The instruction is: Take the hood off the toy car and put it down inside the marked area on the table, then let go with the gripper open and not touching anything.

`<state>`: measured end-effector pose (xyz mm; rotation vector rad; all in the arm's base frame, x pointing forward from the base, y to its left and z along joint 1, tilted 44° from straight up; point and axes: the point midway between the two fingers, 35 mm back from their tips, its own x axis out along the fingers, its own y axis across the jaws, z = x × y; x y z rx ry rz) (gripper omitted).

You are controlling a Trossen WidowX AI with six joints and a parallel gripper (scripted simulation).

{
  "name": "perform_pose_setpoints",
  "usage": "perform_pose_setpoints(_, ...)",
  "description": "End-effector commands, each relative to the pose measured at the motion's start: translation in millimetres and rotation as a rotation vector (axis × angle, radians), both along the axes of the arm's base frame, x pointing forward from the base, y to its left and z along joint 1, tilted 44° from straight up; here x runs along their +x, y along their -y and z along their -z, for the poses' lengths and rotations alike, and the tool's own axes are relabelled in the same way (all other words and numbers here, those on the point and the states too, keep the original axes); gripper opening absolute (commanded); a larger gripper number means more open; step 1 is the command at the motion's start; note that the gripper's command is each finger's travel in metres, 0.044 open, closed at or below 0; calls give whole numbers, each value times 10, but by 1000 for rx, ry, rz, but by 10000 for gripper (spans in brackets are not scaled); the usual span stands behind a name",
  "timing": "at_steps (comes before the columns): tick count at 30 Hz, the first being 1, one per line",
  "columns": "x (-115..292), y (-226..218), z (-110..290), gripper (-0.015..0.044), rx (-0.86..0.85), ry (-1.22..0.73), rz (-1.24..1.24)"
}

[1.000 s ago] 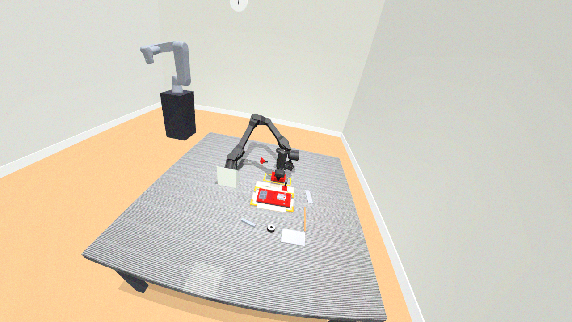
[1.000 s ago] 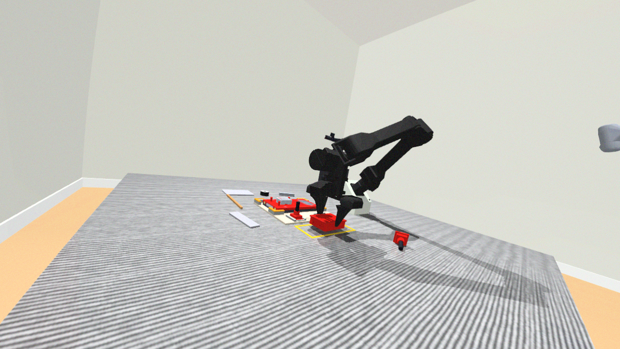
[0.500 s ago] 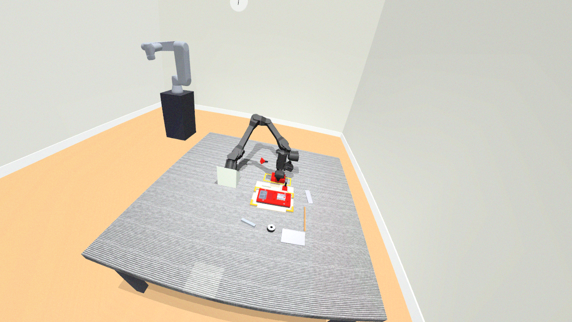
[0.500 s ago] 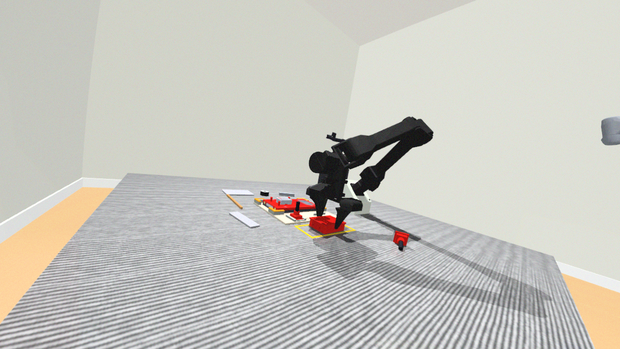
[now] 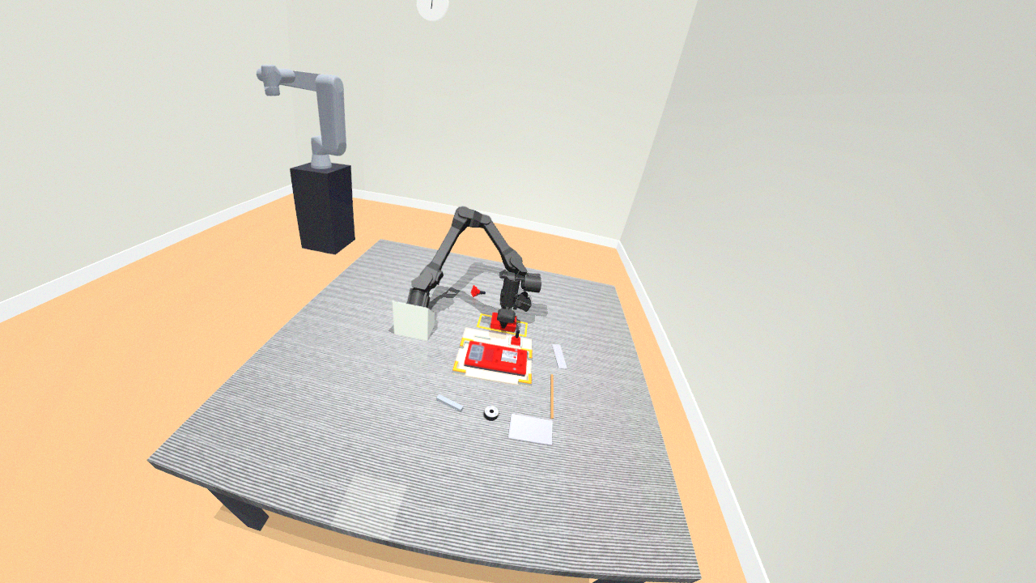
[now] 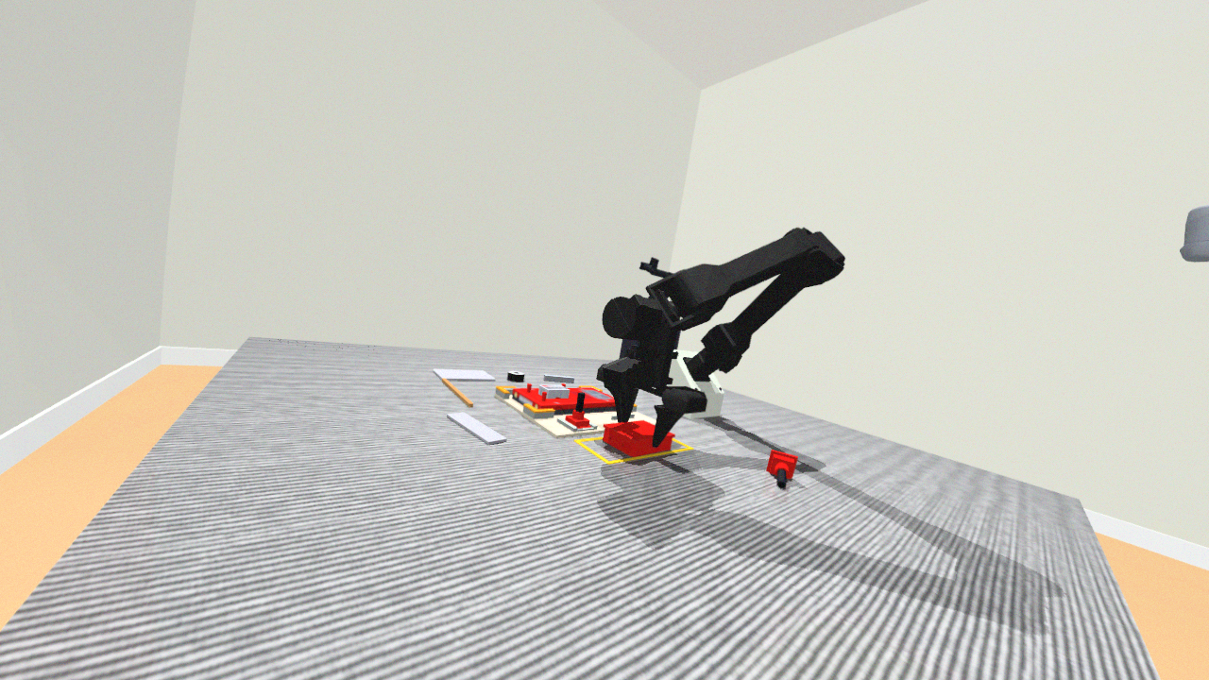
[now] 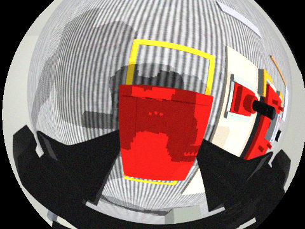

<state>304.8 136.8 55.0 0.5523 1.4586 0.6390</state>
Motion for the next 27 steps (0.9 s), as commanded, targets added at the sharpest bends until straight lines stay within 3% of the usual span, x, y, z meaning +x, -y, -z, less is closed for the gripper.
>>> perform_pose_setpoints(1,1,1,-2,341,0,1,0)
perform_pose_setpoints(5,4,18,-18,440,0,1,0)
perform_pose_setpoints(13,8,486,-489,440,3,-5,-4)
perform_pose_setpoints(27,6,500,-505,440,3,-5,-4)
